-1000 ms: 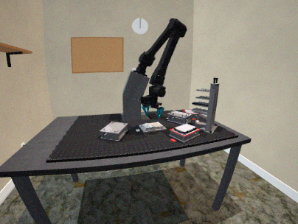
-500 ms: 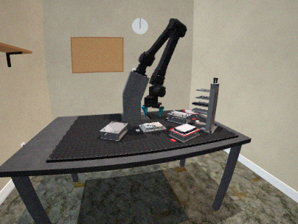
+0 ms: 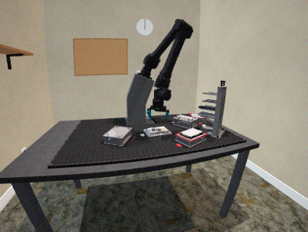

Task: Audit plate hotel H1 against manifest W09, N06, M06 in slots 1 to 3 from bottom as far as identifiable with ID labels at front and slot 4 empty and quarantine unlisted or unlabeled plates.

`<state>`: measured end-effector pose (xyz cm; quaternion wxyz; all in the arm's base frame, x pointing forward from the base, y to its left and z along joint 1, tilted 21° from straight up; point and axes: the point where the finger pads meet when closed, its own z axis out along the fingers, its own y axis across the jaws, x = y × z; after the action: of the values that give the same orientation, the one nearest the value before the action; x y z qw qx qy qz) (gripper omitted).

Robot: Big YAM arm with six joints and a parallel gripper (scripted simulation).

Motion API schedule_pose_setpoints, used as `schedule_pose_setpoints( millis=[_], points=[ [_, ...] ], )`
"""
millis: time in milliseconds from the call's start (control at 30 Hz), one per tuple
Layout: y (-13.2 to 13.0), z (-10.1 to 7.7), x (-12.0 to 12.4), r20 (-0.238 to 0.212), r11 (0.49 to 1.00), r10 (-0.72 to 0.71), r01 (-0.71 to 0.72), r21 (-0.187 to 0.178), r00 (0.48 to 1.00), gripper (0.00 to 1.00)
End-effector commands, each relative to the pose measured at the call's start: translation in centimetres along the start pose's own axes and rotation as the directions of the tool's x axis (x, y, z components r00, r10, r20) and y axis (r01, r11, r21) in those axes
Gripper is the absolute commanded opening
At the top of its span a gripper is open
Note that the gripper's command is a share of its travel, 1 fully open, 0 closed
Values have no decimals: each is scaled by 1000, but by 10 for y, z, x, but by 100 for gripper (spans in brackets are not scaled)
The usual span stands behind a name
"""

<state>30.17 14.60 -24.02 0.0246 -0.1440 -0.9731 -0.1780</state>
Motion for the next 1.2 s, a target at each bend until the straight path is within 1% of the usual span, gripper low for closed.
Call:
schedule_pose_setpoints(
  millis=[0,133,200,300,500,700,767,967,1167],
  points=[
    [-4,-2,4,-9,995,-99,99,5,995,100],
    [-4,-2,4,-9,984,-178,178,4,984,100],
    [-4,-2,4,-9,984,-178,178,4,984,100],
    [-4,-2,3,-9,972,-237,237,3,972,100],
    [-4,-2,3,-9,936,-352,352,2,936,100],
    [-4,-2,3,-9,887,-461,461,0,887,100],
    [-4,-2,3,-9,887,-461,461,0,887,100],
    [-4,-2,3,-9,826,-564,564,-1,826,100],
    [-4,-2,3,-9,752,-659,659,-2,752,100]
  ],
)
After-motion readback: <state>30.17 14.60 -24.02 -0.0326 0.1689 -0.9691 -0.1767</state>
